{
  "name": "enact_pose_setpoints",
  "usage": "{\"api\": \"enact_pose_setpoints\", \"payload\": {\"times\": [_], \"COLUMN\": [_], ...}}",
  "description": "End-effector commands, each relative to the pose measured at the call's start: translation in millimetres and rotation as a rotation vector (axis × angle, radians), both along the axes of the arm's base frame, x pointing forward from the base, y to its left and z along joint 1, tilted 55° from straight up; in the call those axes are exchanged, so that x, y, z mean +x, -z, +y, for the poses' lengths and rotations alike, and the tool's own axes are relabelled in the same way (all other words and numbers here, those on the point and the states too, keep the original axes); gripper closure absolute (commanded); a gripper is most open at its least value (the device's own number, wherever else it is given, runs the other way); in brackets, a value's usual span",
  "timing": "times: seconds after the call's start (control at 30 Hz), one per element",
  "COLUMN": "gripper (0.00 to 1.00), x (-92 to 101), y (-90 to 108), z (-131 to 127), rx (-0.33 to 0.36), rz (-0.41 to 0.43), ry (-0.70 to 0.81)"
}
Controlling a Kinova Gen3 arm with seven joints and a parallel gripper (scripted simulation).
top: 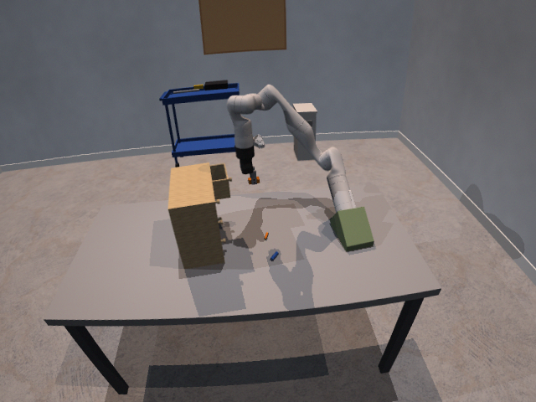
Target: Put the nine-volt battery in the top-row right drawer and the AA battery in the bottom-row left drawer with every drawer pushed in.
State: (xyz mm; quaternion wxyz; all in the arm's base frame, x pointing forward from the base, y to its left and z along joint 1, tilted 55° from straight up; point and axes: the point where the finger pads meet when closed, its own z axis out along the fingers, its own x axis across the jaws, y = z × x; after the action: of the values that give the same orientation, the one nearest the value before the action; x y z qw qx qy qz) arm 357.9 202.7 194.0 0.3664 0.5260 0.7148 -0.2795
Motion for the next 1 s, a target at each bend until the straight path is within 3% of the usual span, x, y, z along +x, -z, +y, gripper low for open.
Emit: {"api": "enact_pose_setpoints", "payload": {"times": [0.0, 0.47, 0.97], "gripper": [0.49, 0.49, 0.49], "x": [-1.2, -14.5, -19.5], "y": [-1.6, -34.1, -46.4], "z": [10.4, 54.0, 70.3], "rx": [0.008, 0.008, 0.008], "rz": [-0.005, -0.005, -0.005], "ry": [-0.011, -0.011, -0.011]}}
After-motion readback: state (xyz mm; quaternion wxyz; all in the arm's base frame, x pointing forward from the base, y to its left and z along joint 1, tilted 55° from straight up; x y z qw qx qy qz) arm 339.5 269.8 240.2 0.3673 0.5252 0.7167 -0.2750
